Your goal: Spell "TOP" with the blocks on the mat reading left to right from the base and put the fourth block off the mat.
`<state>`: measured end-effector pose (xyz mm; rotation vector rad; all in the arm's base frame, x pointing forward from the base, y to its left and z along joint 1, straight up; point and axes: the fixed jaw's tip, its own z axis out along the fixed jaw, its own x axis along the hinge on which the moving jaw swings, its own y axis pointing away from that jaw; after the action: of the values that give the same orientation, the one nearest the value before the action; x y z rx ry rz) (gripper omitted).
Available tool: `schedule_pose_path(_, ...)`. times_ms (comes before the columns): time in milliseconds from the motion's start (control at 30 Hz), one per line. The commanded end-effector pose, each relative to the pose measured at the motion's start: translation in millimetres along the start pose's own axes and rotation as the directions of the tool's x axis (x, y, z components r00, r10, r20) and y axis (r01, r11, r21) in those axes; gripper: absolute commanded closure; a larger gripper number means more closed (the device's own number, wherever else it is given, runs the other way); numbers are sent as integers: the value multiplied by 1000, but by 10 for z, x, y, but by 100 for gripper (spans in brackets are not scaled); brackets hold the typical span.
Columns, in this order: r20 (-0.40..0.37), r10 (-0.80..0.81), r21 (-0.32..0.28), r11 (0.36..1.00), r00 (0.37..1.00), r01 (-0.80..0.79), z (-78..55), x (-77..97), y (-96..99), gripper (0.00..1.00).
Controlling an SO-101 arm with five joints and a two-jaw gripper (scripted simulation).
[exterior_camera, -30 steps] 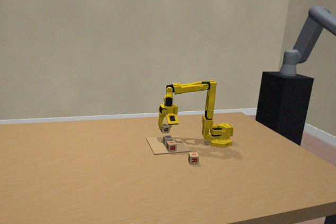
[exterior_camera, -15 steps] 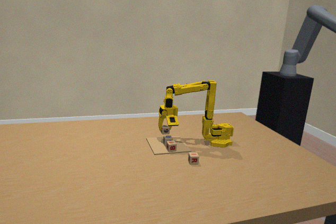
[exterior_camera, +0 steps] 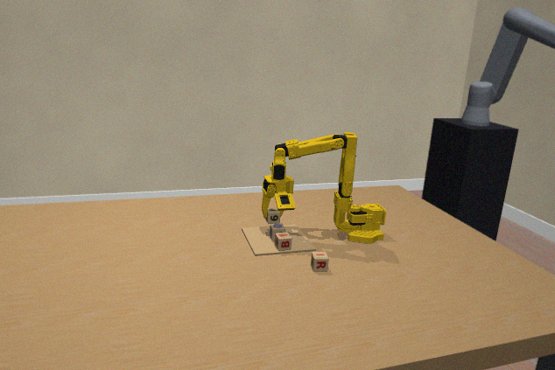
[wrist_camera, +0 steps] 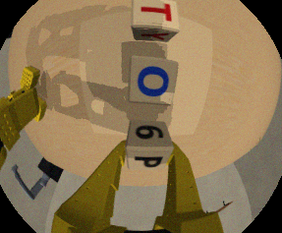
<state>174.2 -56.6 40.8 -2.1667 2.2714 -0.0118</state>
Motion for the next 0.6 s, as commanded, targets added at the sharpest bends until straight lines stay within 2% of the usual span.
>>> schedule_pose_path(0, -22, -8, 88, 996, 1000, 10, -100, 19, -115, 100)
schedule_pose_path(567, -22, -8, 88, 996, 1000, 10, -39, 20, -119, 100)
